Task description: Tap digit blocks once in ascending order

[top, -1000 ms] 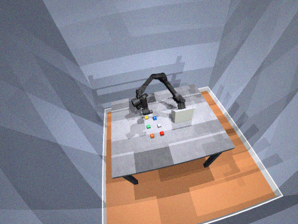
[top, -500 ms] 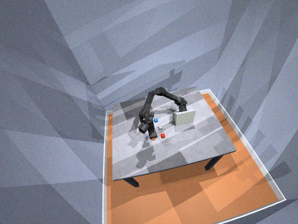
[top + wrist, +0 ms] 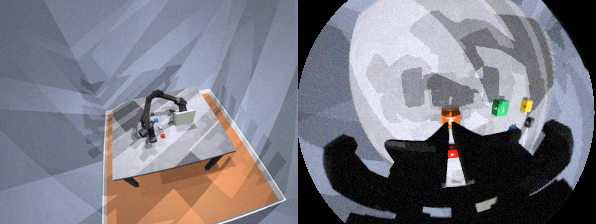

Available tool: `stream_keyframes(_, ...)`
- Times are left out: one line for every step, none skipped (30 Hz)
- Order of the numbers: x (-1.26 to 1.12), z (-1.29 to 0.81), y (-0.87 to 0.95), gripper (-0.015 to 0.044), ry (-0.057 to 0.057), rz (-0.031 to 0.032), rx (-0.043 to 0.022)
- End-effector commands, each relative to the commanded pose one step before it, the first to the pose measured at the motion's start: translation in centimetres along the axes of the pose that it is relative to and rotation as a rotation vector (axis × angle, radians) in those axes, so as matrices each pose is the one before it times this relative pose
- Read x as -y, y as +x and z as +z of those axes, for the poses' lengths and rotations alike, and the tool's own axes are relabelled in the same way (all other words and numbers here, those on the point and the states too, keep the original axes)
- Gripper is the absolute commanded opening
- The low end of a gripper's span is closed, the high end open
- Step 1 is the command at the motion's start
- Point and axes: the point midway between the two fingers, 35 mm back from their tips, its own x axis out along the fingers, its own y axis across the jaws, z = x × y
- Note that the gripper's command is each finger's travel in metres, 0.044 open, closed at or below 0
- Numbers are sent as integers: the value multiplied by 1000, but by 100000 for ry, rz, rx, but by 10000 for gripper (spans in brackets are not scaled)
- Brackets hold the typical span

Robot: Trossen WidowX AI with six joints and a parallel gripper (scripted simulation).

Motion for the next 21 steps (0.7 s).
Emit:
stream_keyframes(-311, 284, -544, 20, -544, 366, 2577)
stream_keyframes(0, 1, 26, 20, 0, 0, 0)
stream_keyframes(-1, 3, 78, 20, 0, 0, 1)
stream_keyframes(-1, 4, 130, 20, -1, -1, 1)
stream_keyframes(-1, 5, 161, 20, -1, -2, 2)
stream_keyframes(-1, 4, 162, 20, -1, -2, 1)
stream_keyframes(0, 4, 161, 20, 0, -3, 1)
stream_keyframes(0, 3, 161, 20, 0, -4, 1)
stream_keyframes(0, 2, 161, 20, 0, -4, 1)
stream_keyframes(1, 1, 161, 20, 0, -5, 1)
stream_keyframes(1, 1, 161, 20, 0, -6, 1)
stream_keyframes(2, 0, 161, 20, 0, -7, 0)
stream_keyframes(2, -1, 160, 20, 0, -7, 0)
stream_keyframes(2, -1, 160, 20, 0, -8, 0)
stream_keyframes(3, -2, 160, 20, 1, -9, 0)
stream_keyframes(3, -3, 160, 20, 1, -10, 0)
stream_keyframes(3, -3, 160, 20, 1, -10, -1)
stream_keyframes(4, -4, 159, 20, 1, -11, -1)
stream_keyframes(4, -5, 159, 20, 1, -12, -1)
stream_keyframes(4, -5, 158, 20, 1, -12, -1)
stream_keyframes(4, -5, 127, 20, 1, -10, -1)
